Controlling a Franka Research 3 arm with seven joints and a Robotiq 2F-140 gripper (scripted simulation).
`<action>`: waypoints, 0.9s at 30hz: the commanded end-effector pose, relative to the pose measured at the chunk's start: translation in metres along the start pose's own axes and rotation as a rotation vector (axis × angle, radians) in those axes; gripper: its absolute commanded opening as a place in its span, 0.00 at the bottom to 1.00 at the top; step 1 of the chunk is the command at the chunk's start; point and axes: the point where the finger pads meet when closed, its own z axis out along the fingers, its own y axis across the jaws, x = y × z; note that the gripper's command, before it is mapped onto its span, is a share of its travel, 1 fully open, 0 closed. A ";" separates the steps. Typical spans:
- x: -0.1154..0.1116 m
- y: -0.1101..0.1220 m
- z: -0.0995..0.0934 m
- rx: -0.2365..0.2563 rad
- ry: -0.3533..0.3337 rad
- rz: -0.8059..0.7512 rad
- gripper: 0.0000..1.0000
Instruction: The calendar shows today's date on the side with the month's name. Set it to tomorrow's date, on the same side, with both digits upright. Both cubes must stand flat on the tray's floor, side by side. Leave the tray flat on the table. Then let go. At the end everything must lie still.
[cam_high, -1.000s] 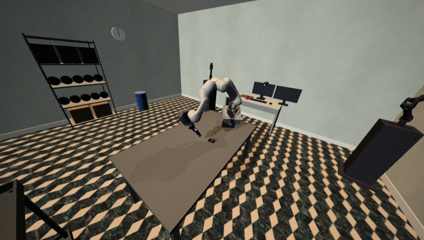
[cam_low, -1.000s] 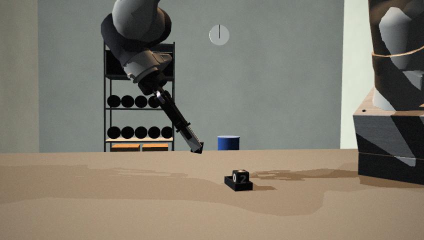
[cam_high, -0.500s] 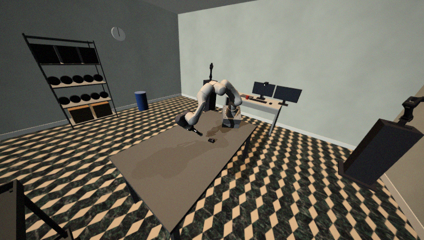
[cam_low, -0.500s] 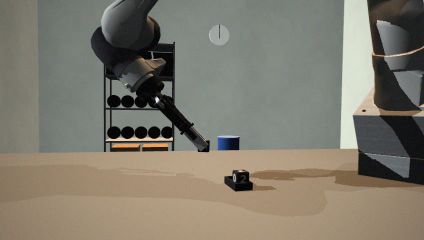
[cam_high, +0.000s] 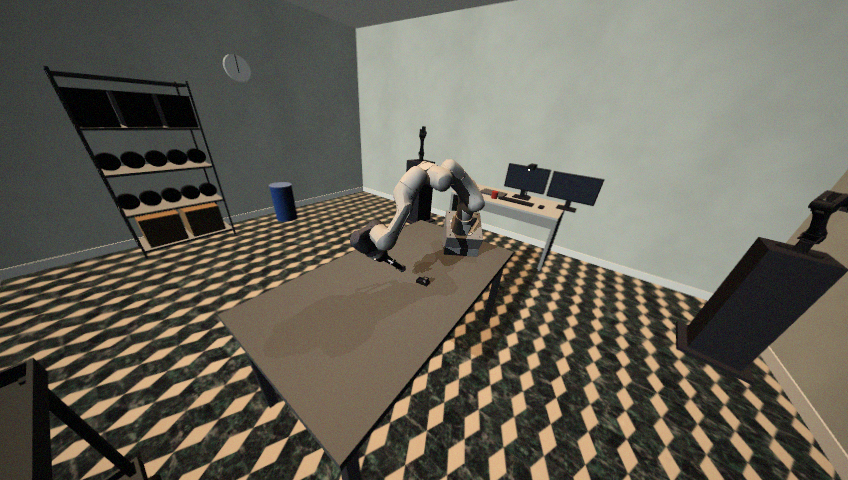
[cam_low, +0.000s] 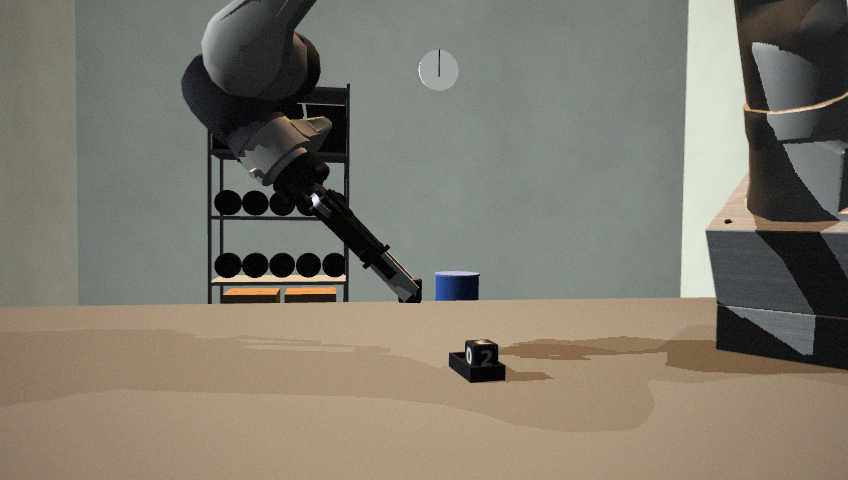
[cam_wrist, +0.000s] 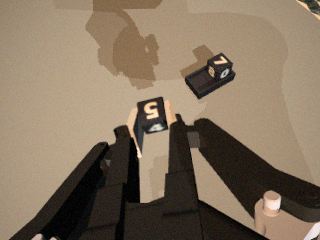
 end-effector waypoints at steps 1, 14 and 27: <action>-0.001 0.000 0.001 0.001 0.003 0.008 0.16; -0.009 0.000 0.009 0.001 0.003 0.008 0.16; -0.022 0.000 0.023 0.001 0.003 0.008 0.16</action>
